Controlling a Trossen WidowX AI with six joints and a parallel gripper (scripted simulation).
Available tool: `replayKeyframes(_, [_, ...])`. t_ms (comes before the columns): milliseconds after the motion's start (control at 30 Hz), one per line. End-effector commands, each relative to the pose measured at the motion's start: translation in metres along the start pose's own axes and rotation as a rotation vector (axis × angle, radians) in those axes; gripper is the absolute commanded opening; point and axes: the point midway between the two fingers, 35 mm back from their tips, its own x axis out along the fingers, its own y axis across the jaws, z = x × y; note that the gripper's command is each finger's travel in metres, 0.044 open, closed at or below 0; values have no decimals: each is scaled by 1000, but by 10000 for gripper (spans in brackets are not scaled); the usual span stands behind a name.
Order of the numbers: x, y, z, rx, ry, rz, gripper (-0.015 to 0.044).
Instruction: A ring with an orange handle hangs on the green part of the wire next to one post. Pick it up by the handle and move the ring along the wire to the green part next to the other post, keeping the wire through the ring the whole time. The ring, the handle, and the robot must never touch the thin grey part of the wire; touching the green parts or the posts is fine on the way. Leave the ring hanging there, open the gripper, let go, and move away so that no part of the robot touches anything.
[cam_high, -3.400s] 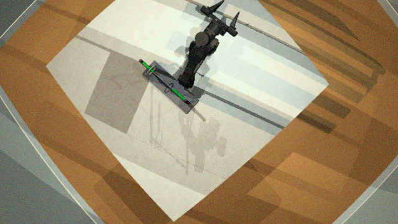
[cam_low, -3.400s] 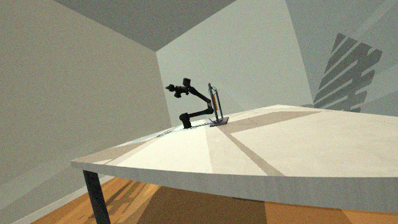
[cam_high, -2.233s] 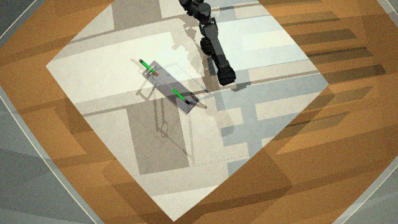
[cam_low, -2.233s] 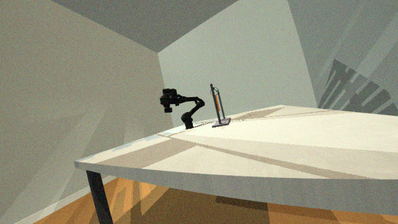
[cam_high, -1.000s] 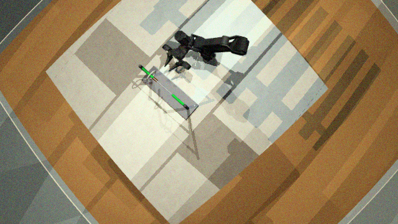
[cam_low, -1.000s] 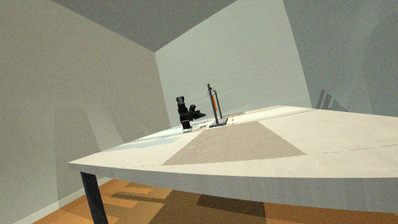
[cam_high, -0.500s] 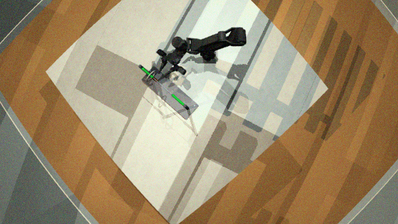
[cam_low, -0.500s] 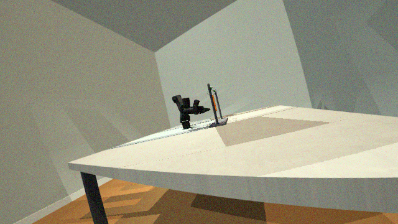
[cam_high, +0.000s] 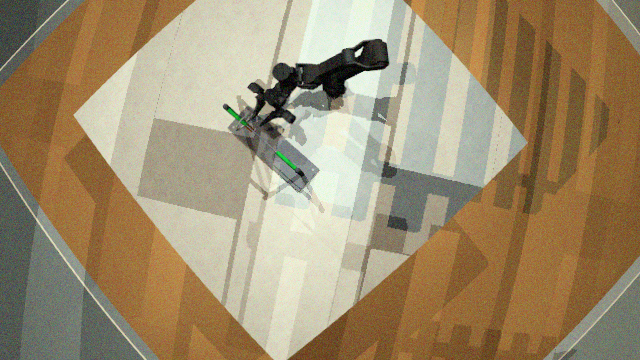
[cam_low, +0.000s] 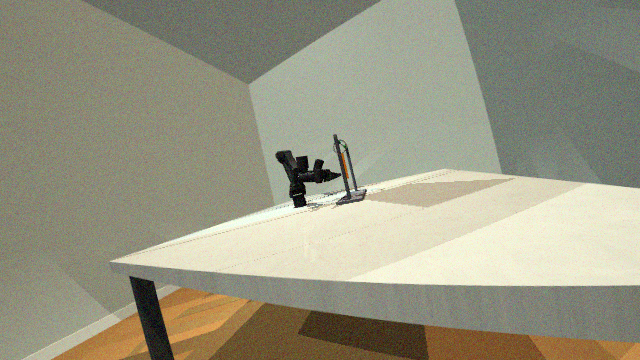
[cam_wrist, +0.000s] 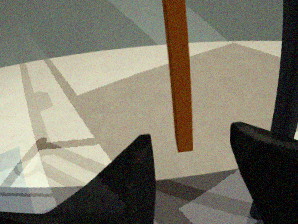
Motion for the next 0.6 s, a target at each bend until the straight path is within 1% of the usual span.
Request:
replayKeyframes(0, [6,-2,2,1,-1,-5,160])
replayKeyframes(567, [31,-3,3,1,-3,-5,160])
